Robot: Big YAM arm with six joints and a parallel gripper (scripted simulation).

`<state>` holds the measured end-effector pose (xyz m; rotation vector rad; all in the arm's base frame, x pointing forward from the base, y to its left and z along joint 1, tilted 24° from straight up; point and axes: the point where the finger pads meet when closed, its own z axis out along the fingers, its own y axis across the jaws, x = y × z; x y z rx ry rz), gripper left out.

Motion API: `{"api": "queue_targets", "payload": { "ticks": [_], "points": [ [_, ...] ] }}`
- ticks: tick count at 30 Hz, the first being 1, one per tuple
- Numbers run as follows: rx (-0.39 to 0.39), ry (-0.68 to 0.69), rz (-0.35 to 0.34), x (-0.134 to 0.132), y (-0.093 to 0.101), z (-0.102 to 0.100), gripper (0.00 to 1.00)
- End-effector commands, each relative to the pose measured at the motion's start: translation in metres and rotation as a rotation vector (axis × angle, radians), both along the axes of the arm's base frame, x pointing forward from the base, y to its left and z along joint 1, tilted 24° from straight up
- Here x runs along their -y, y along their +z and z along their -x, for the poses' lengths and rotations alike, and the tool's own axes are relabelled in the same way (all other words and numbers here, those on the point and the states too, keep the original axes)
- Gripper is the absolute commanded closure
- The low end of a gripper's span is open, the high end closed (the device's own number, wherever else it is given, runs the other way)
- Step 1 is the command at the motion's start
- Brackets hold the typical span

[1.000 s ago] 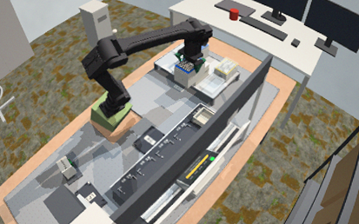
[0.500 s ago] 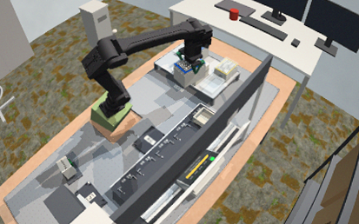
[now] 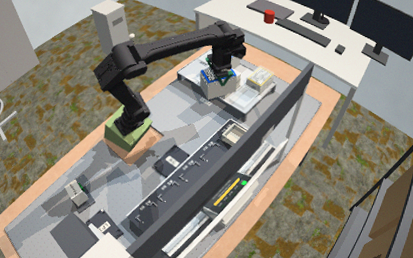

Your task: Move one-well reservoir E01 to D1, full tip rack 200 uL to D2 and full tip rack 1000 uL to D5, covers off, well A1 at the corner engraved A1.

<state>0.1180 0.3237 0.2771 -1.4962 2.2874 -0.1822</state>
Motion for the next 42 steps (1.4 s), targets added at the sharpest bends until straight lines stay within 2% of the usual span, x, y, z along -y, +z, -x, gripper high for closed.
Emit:
{"api": "queue_targets", "payload": {
  "ticks": [1,12,16,42],
  "points": [
    [-0.004,-0.083,-0.090,-0.0078,0.0219,-0.0003,1.00],
    [-0.032,-0.283,-0.178,-0.0077,0.0218,-0.0004,1.00],
    [-0.032,-0.283,-0.178,-0.0078,0.0219,-0.0003,1.00],
    [-0.095,-0.720,-0.367,-0.0075,0.0215,-0.0006,1.00]
  ]
}}
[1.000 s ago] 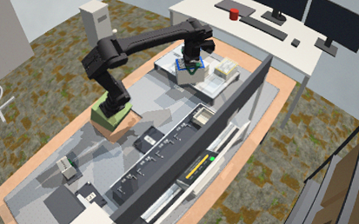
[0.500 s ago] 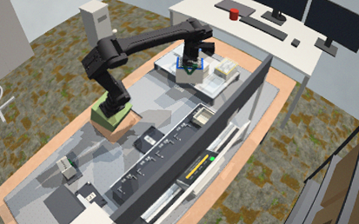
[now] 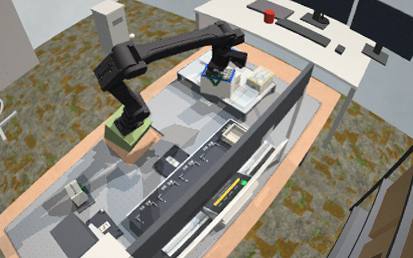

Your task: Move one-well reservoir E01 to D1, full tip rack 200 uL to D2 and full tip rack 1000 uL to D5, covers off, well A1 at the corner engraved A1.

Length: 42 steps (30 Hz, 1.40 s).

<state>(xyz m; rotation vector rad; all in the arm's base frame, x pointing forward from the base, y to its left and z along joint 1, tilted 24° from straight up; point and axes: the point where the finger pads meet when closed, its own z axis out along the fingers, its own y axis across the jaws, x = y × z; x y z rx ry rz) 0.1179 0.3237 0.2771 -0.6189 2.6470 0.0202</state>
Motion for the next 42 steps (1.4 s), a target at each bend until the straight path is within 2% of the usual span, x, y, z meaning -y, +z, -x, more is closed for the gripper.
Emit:
{"api": "queue_targets", "payload": {
  "ticks": [1,17,31,33,40,42],
  "points": [
    [-0.005,-0.103,-0.097,-0.007,0.021,-0.001,1.00],
    [-0.042,-0.357,-0.207,-0.007,0.021,-0.001,1.00],
    [-0.040,-0.347,-0.196,-0.006,0.018,0.000,1.00],
    [-0.042,-0.371,-0.176,0.016,0.009,-0.003,1.00],
    [-0.040,-0.350,-0.165,0.050,0.005,-0.006,1.00],
    [-0.040,-0.350,-0.165,0.050,0.005,-0.006,1.00]
  ]
}}
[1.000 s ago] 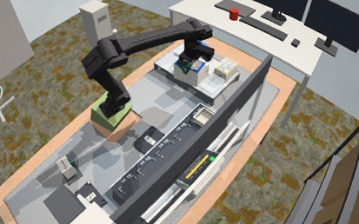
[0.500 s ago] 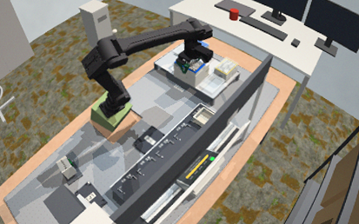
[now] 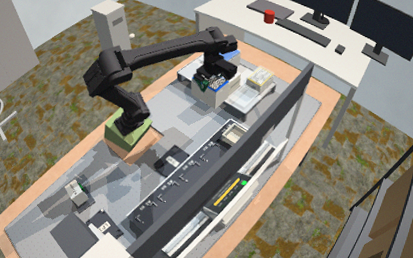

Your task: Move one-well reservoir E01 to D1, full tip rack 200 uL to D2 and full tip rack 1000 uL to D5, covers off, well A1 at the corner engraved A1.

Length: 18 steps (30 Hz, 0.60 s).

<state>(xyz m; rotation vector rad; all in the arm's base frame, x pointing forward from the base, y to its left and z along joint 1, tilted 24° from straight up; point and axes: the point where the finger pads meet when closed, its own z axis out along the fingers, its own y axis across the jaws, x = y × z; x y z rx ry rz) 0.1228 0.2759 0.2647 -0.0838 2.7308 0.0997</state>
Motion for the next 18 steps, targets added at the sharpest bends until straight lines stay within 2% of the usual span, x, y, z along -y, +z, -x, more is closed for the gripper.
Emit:
{"api": "queue_targets", "payload": {
  "ticks": [1,3,15,17,18],
  "points": [
    [0.023,0.017,-0.097,-0.005,0.042,-0.005,1.00],
    [0.009,0.017,-0.032,0.017,0.016,-0.003,1.00],
    [0.009,0.017,-0.030,0.076,0.010,-0.008,1.00],
    [0.009,0.017,-0.030,0.076,0.010,-0.008,1.00],
    [0.029,0.017,-0.084,0.073,0.035,-0.012,1.00]
  ]
}}
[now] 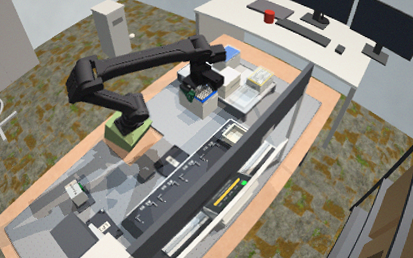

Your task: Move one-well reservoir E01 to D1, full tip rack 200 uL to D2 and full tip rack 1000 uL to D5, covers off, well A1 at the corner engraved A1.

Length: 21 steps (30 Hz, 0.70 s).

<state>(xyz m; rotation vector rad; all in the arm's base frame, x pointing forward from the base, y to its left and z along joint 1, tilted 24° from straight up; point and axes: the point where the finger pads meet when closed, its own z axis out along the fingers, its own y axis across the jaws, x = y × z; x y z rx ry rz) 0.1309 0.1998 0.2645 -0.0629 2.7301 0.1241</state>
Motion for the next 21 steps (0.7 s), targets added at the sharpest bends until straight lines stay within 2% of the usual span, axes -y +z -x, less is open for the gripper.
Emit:
{"api": "queue_targets", "payload": {
  "ticks": [1,2,8,9,10,11,14,16,17,18,19,21],
  "points": [
    [0.017,0.028,-0.026,0.007,0.017,-0.002,1.00],
    [0.010,0.028,-0.009,0.015,0.009,-0.002,1.00],
    [0.011,0.028,-0.008,0.044,0.006,-0.004,1.00],
    [0.021,0.028,-0.026,0.047,0.015,-0.006,1.00],
    [0.021,0.028,-0.024,0.052,0.014,-0.006,1.00],
    [0.012,0.028,-0.008,0.059,0.005,-0.005,1.00],
    [0.012,0.028,-0.007,0.074,0.004,-0.007,1.00],
    [0.012,0.028,-0.007,0.074,0.004,-0.007,1.00],
    [0.049,0.028,-0.059,0.073,0.030,-0.011,1.00],
    [0.045,0.028,-0.051,0.079,0.025,-0.011,1.00],
    [0.017,0.028,-0.013,0.088,0.005,-0.009,1.00],
    [0.013,0.028,-0.006,0.098,0.002,-0.009,1.00]
  ]
}}
